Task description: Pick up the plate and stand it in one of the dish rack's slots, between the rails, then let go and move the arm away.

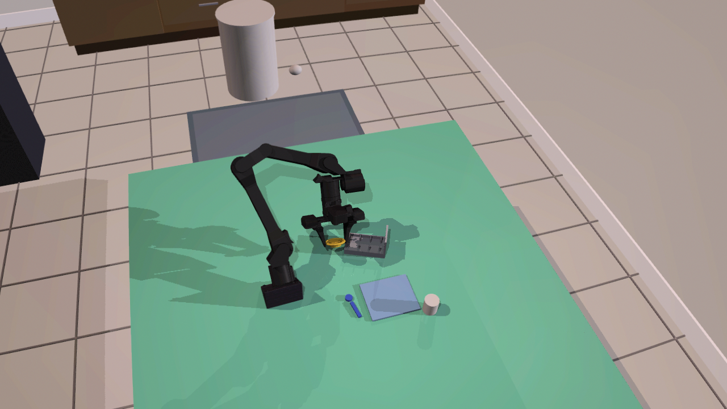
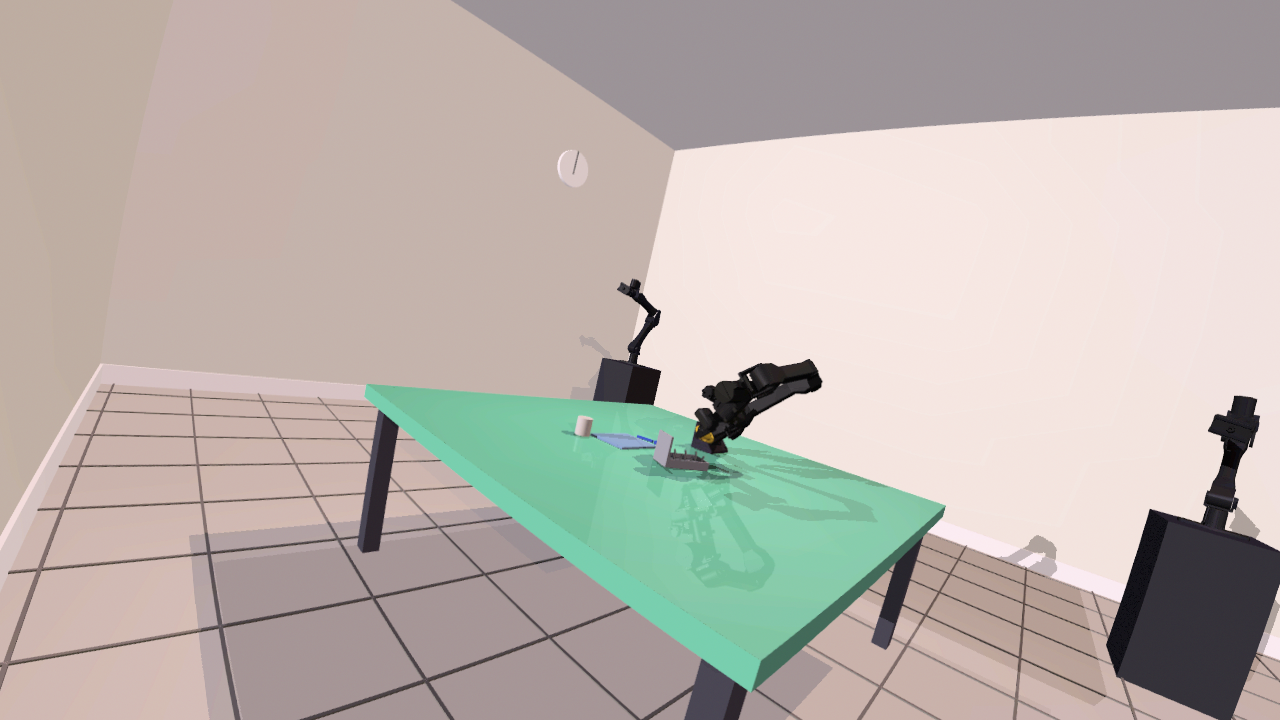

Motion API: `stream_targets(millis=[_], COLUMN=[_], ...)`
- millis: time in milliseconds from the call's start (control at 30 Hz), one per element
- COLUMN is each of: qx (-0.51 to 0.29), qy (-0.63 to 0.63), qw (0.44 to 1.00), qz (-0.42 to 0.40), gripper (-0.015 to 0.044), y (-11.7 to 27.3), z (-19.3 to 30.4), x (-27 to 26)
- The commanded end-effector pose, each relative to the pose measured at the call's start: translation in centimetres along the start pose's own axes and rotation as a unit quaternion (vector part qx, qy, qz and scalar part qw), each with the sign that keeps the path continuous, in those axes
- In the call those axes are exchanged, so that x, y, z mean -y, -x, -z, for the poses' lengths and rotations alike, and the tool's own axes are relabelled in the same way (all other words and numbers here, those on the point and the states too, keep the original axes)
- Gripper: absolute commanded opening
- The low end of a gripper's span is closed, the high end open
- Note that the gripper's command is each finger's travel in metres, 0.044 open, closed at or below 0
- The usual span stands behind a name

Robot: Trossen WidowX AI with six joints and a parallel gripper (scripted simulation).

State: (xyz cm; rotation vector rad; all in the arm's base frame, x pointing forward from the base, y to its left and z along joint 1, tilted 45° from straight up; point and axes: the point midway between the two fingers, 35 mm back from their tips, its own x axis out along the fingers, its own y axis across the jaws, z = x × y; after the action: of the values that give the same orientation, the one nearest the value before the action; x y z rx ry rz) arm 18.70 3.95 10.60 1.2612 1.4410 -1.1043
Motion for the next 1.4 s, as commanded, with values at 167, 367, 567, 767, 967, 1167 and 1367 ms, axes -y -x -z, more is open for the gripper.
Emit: stream_targets(millis=[167,367,567,767,967,1167,1367], qx=[0.1,0.156,0.207,0.254,0.296,0.331,0.359], qy=[0.066,0.105,0.141,0.171,0.196,0.216,0.23], qw=[0.992,0.979,0.962,0.94,0.914,0.885,0.854], qz=[-0.039,-0.071,-0.107,-0.15,-0.196,-0.246,-0.297], gripper=[0.0,0.0,0.0,0.0,0.0,0.0,0.0], y=[-1.3,-1.7,-1.8,-1.8,-1.6,-1.2,-0.7], z=[-0.5,-0.6,-0.6,-0.4,0.0,0.5,1.1], x=[-0.2,-0.5,-0.9,-1.4,-1.9,-2.2,-2.4])
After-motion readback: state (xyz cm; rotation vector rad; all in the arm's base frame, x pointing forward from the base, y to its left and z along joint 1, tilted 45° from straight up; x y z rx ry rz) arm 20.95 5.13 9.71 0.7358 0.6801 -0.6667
